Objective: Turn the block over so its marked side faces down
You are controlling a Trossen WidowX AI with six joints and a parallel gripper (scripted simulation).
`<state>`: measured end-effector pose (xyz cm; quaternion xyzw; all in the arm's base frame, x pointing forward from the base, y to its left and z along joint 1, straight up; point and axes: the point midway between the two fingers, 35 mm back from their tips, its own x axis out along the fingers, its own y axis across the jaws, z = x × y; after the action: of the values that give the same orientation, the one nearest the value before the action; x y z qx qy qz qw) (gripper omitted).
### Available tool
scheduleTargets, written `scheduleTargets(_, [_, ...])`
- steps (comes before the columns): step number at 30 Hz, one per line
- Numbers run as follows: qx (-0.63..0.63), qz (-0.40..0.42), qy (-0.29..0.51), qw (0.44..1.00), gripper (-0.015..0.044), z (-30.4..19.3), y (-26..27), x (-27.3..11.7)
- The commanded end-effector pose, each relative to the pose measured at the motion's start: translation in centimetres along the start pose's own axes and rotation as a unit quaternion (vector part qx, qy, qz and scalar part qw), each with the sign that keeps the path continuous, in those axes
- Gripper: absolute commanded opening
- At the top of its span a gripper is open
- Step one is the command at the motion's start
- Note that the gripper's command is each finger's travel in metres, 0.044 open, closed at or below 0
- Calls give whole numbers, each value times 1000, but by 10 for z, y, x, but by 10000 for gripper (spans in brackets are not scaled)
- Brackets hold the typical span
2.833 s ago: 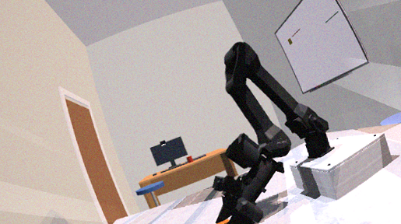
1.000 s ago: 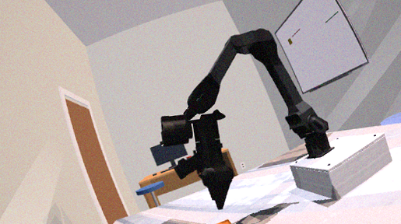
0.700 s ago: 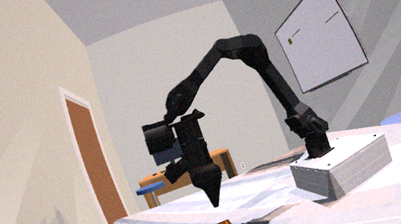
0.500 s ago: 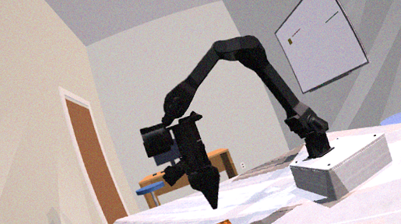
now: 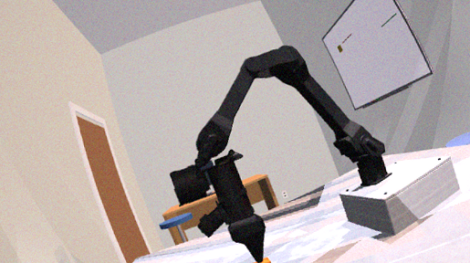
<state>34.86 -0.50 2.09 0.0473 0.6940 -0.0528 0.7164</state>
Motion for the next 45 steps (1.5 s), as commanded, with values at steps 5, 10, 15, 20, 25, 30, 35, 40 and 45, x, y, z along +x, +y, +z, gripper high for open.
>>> scheduleTargets(5, [-2,3,2,1000,440,-2,1,13])
scheduleTargets(10, [-2,3,2,1000,440,-2,1,21])
scheduleTargets(15, [-2,3,2,1000,440,-2,1,29])
scheduleTargets(20, [-2,3,3,1000,440,-2,1,36])
scheduleTargets(25, [-2,3,3,1000,335,-2,1,36])
scheduleTargets(30, [-2,3,3,1000,204,-2,1,36])
scheduleTargets(35, [-2,3,3,1000,151,-2,1,36])
scheduleTargets(40, [-2,3,3,1000,118,-2,1,36])
scheduleTargets(45, [-2,3,3,1000,84,-2,1,36])
